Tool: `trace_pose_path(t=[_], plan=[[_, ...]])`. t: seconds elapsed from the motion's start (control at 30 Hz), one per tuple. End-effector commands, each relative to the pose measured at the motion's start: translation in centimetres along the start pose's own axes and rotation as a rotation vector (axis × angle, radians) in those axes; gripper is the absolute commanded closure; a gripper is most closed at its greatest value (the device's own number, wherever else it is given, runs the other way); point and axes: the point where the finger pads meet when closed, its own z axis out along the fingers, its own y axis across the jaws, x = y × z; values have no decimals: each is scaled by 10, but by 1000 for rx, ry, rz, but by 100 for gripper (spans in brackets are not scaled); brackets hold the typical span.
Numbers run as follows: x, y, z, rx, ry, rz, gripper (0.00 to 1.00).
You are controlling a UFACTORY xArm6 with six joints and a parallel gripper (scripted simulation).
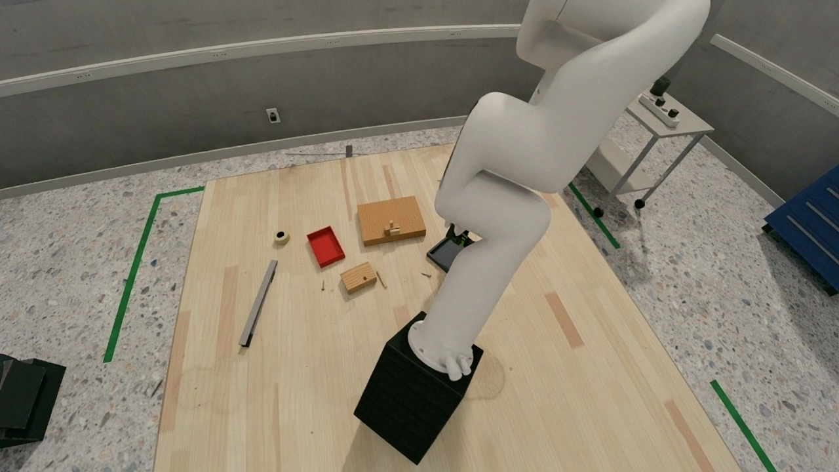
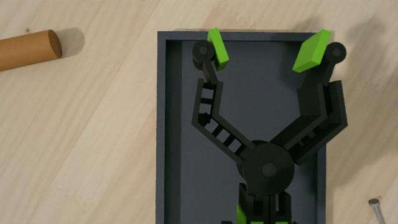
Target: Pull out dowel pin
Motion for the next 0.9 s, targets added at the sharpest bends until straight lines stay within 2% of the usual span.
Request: trace_pose_path(t=[0.0, 0.87], plan=[[0, -1, -5, -7, 9, -1, 73], [0, -1, -8, -7, 9, -1, 73]])
